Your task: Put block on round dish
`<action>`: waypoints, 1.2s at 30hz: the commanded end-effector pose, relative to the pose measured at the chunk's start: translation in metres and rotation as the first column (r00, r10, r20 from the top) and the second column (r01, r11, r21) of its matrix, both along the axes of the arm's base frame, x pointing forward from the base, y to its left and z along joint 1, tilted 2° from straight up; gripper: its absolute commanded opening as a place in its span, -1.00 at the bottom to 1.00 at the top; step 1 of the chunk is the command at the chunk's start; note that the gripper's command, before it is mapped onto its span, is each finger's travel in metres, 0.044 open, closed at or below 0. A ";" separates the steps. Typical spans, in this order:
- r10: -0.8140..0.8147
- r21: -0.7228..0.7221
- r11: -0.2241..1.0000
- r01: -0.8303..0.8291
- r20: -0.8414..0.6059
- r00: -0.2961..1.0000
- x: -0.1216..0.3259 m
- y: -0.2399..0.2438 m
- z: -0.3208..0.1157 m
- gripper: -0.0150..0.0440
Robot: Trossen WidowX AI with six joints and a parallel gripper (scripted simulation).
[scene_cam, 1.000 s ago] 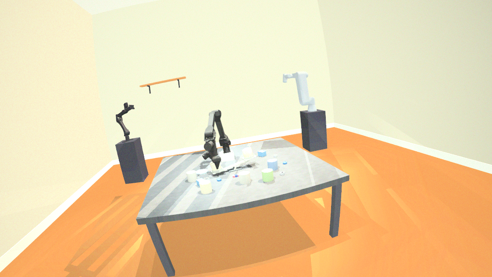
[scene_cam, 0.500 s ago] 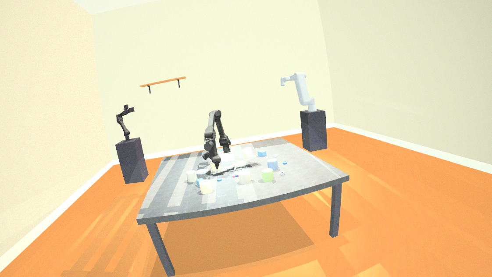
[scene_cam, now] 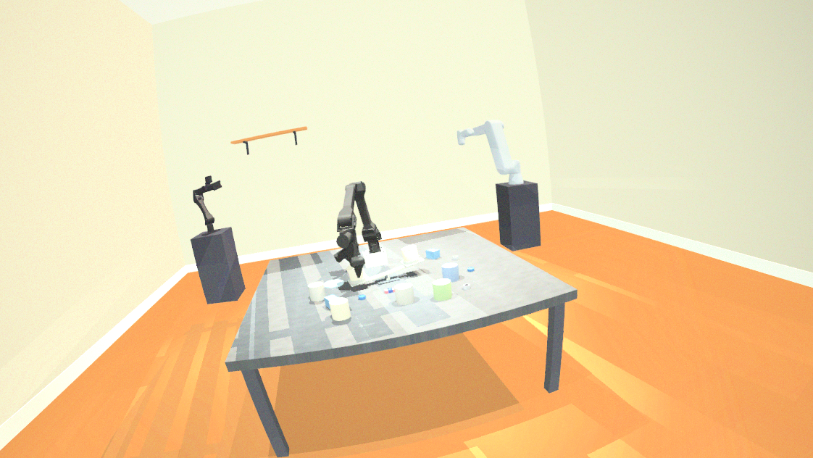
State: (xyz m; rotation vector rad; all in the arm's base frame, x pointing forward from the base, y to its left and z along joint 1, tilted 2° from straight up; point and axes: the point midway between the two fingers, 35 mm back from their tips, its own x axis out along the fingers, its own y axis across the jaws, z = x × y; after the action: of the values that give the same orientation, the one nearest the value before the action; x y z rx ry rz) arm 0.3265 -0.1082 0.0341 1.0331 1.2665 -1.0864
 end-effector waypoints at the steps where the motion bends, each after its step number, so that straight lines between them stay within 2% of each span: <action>1: 0.000 -0.005 1.000 0.000 0.013 1.000 0.004 -0.001 0.009 -0.49; 36: 0.000 -0.005 1.000 0.000 0.014 1.000 0.008 0.000 0.053 -0.49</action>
State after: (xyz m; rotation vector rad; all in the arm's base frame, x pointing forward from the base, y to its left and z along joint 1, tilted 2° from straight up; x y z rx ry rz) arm 0.3284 -0.1031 0.0759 1.0314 1.2943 -1.0804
